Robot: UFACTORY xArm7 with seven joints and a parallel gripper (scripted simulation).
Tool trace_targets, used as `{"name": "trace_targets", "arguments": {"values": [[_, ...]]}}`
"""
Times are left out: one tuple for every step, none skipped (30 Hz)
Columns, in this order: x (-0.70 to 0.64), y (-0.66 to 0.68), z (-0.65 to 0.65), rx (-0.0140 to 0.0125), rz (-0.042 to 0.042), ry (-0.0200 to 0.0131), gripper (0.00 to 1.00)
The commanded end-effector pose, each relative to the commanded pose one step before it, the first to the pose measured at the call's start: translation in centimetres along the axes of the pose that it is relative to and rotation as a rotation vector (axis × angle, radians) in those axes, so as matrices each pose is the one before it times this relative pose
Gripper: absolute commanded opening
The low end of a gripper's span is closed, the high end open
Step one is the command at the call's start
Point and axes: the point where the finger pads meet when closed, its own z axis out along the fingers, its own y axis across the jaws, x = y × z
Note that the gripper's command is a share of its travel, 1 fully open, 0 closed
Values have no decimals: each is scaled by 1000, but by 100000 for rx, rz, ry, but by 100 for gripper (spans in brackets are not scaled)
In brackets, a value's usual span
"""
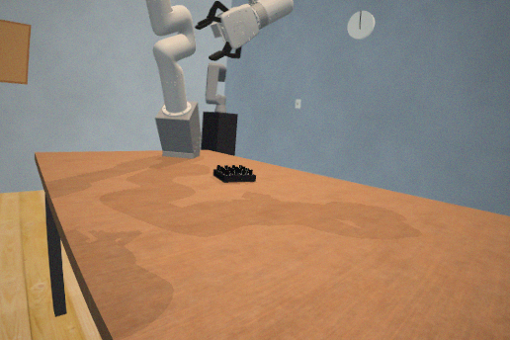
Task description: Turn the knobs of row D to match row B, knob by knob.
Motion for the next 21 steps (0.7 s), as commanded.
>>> {"name": "trace_targets", "arguments": {"values": [[-21,-79,-127,-176,243,-281,100],[0,0,0,0,0,0,100],[0,0,0,0,0,0,100],[0,0,0,0,0,0,100],[0,0,0,0,0,0,100],[0,0,0,0,0,0,100],[0,0,0,0,0,0,100],[0,0,0,0,0,0,100],[0,0,0,0,0,0,100],[0,0,0,0,0,0,100],[0,0,0,0,0,0,100],[0,0,0,0,0,0,100],[0,0,0,0,0,0,100],[0,0,0,0,0,0,100],[0,0,0,0,0,0,100],[0,0,0,0,0,0,100],[0,0,0,0,0,0,100],[-22,-68,-116,-172,198,-268,100],[-18,19,9,-18,-144,-49,100],[-47,48,24,-46,-375,-128,100],[-88,90,44,-85,-701,-239,100]]}}
